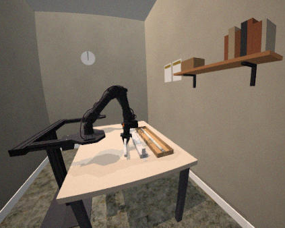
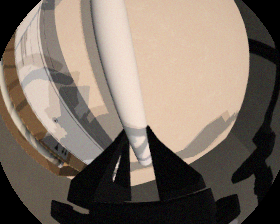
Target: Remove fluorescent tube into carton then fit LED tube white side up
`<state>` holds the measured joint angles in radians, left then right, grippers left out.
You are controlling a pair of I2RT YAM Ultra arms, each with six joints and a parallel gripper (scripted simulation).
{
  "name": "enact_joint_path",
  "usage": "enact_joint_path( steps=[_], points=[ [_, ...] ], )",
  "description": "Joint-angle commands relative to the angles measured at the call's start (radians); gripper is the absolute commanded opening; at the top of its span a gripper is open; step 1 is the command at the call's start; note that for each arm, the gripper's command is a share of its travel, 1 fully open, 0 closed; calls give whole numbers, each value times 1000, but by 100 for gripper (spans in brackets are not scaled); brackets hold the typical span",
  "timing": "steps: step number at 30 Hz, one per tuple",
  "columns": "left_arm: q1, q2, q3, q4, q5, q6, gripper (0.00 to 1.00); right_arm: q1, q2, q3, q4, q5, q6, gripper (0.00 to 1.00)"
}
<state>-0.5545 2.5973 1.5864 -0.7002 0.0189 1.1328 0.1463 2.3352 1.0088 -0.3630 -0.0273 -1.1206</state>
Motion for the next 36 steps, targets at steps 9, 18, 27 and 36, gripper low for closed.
enact_joint_path(
  steps=[9, 18, 27, 36],
  points=[
    [-25, -69, -93, 127, -43, -18, 11, 26, -64, -74, 127, 43, 29, 11],
    [-23, -97, -149, 185, -60, -25, 11, 41, -87, -117, 182, 61, 39, 11],
    [-42, -121, -211, 268, -83, -34, 11, 51, -97, -166, 262, 86, 53, 11],
    [-53, -139, -258, 320, -100, -37, 11, 66, -109, -203, 314, 105, 62, 11]
  ],
)
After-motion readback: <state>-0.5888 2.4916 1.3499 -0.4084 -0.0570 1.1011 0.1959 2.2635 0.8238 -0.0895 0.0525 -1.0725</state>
